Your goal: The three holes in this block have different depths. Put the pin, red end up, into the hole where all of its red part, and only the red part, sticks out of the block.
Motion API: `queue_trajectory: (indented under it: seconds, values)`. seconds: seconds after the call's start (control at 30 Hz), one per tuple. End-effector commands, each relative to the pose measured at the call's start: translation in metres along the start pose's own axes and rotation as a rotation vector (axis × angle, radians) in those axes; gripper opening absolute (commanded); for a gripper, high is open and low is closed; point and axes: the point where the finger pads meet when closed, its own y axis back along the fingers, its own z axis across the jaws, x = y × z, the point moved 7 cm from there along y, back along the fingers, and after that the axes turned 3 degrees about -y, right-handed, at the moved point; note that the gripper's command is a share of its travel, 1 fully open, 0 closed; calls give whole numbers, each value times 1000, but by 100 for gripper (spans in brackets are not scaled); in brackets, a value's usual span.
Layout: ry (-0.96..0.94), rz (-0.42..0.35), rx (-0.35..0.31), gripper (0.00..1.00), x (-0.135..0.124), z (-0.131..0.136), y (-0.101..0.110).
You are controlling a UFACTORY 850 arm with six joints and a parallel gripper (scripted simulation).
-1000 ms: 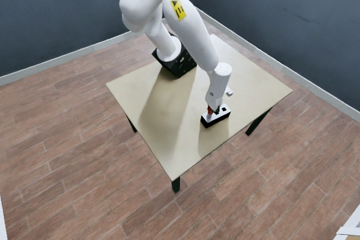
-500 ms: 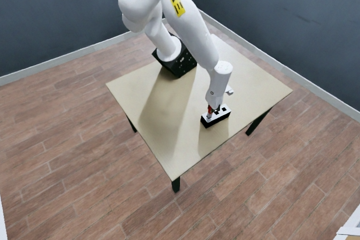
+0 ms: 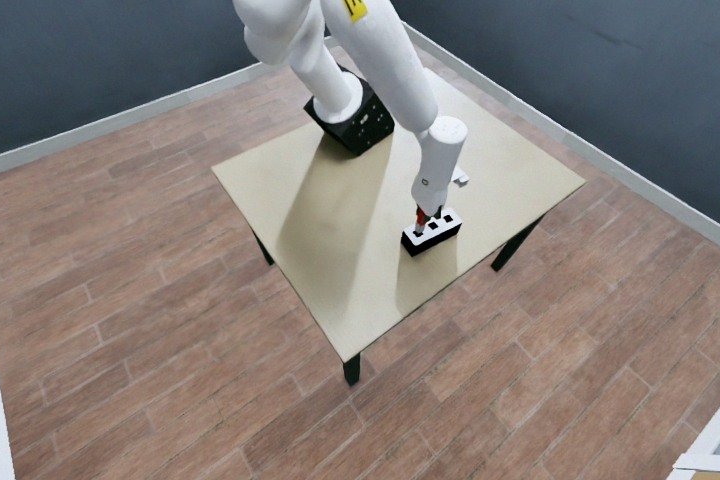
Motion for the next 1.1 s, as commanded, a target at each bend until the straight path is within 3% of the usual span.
queue_trajectory:
  seconds: [0.0,0.1,0.17,0.53,0.57,1.07]
  values:
    - [0,1,-2,0,0,0,71]
    - [0,1,-2,0,0,0,78]
    - [0,1,-2,0,0,0,100]
    - [0,1,-2,0,0,0,101]
    - [-1,2,-5,0,0,0,126]
    - [-1,2,-5,0,0,0,126]
